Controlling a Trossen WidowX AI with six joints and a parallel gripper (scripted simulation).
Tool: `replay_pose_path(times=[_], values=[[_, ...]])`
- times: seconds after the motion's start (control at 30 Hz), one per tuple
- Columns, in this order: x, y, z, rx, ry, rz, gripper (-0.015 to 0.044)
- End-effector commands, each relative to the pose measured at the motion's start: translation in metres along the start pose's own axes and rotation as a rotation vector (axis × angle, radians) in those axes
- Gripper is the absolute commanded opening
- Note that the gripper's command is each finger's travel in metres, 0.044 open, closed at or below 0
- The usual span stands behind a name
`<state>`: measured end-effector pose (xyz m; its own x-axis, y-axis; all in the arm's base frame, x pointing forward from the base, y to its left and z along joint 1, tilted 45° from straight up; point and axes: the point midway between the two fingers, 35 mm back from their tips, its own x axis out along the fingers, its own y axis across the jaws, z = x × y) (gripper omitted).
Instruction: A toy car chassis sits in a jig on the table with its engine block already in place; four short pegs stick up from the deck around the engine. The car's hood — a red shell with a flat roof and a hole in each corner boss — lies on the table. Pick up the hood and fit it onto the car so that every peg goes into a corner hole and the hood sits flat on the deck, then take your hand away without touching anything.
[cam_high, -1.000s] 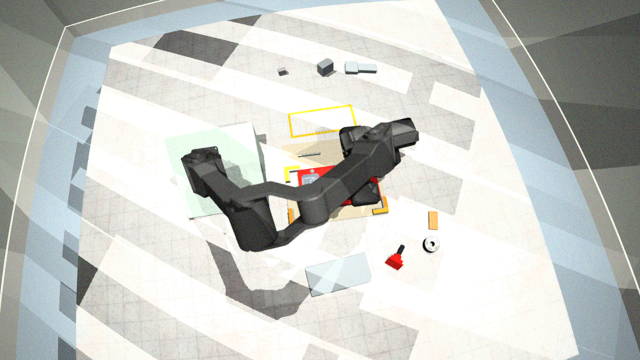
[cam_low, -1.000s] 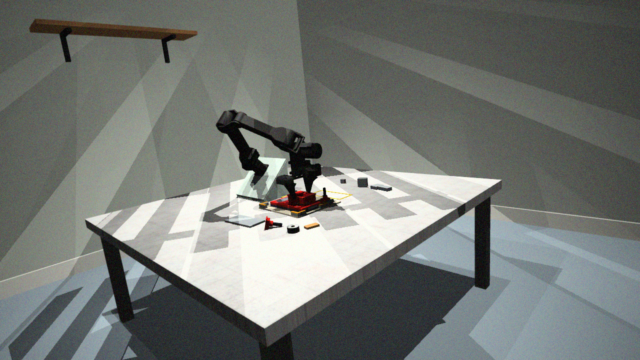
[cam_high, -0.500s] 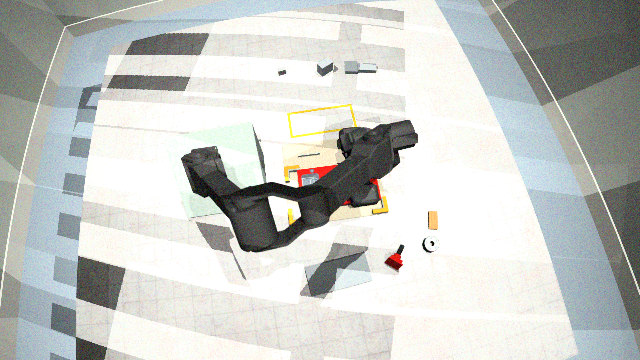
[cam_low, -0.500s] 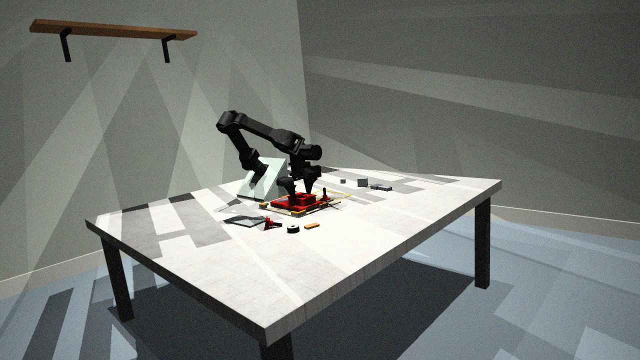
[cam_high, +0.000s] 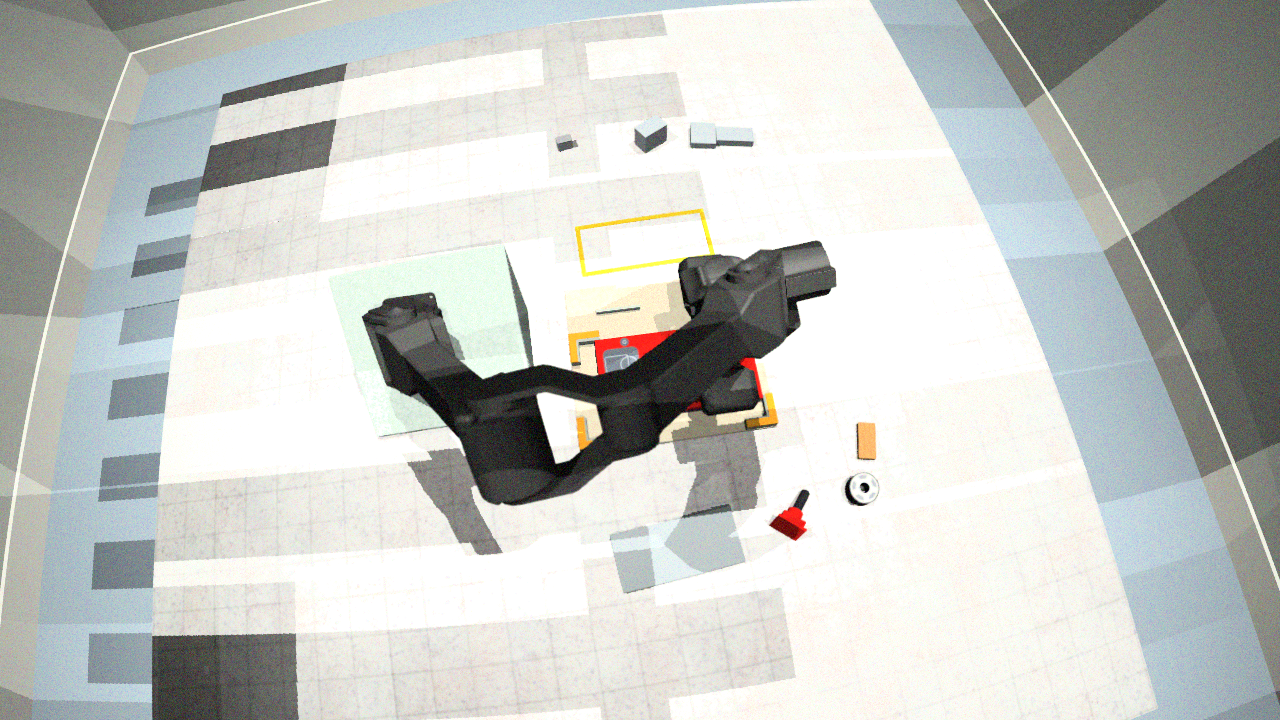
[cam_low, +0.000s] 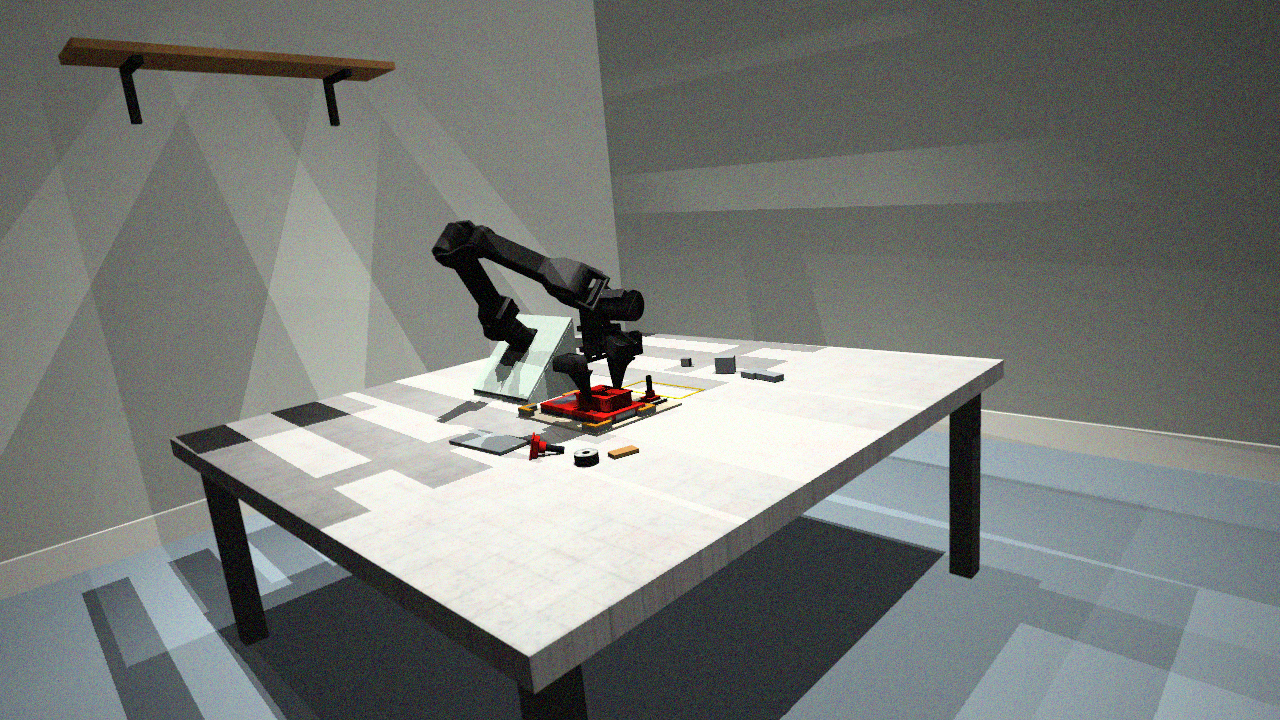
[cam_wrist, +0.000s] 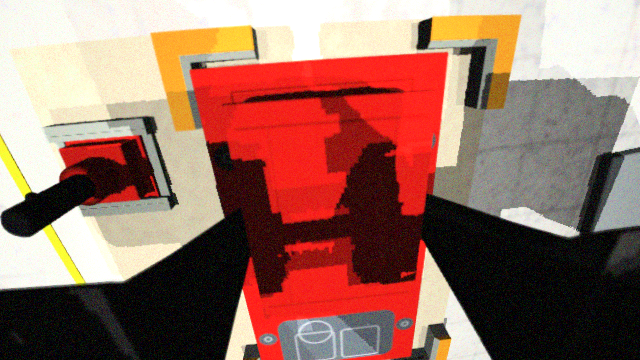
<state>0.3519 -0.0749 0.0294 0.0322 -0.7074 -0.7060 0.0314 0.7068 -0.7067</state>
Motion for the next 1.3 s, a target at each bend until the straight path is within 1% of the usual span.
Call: replay_pose_path(times=[0.0, 0.23, 0.3, 0.37, 0.43, 0.53, 0.6, 1.27], values=[[0.0, 0.0, 0.0, 0.0, 0.0, 0.0, 0.0263], [0.0, 0.0, 0.0, 0.0, 0.0, 0.0, 0.044], [-0.002, 0.0, 0.0, 0.0, 0.0, 0.0, 0.044], [-0.011, 0.001, 0.001, 0.0, -0.001, 0.001, 0.044], [-0.027, 0.001, 0.002, 0.0, -0.001, 0.001, 0.044], [-0.061, 0.001, 0.001, 0.0, -0.002, -0.001, 0.044], [-0.07, 0.001, 0.0, 0.0, -0.002, -0.003, 0.044], [-0.07, 0.001, 0.0, 0.0, -0.002, -0.003, 0.044]])
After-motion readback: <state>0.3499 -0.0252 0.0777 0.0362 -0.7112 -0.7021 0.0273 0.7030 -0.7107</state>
